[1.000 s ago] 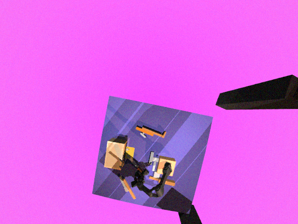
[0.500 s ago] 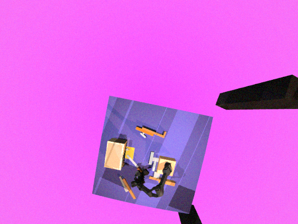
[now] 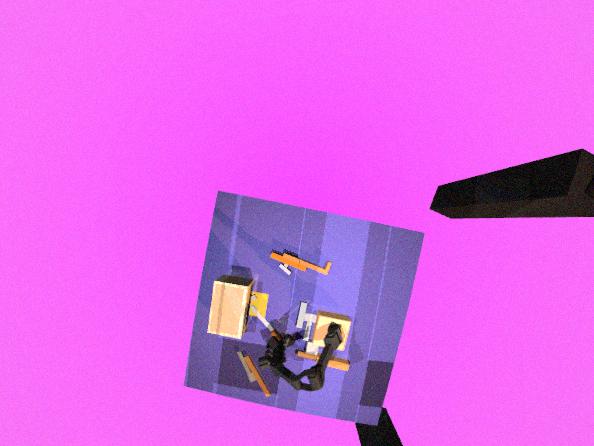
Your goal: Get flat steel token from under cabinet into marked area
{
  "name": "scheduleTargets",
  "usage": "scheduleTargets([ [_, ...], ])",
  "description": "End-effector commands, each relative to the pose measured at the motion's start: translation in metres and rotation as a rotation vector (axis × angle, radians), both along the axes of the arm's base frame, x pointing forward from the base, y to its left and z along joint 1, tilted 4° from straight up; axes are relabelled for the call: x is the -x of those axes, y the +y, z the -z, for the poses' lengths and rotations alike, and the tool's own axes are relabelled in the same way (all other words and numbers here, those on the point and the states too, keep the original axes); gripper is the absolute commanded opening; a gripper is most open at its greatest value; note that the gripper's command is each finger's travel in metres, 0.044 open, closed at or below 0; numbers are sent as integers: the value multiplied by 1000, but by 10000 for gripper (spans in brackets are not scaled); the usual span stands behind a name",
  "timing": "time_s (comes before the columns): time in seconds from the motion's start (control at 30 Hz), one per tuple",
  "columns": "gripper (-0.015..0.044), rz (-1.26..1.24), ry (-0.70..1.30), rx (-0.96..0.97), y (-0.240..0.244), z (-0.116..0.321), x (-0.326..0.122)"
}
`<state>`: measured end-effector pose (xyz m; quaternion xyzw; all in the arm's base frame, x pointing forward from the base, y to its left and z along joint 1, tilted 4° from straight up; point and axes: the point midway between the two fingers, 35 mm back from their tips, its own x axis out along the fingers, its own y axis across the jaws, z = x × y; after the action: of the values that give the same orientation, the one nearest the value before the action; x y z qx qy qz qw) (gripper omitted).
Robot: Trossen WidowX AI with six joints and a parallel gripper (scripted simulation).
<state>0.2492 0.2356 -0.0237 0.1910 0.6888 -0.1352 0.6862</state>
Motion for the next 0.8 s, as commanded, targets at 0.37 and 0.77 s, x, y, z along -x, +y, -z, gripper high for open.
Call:
scheduleTargets([
  [0.37,0,0,-3,-1,-11,0,-25],
  [0.77,0,0,-4,0,-20,0,-46],
])
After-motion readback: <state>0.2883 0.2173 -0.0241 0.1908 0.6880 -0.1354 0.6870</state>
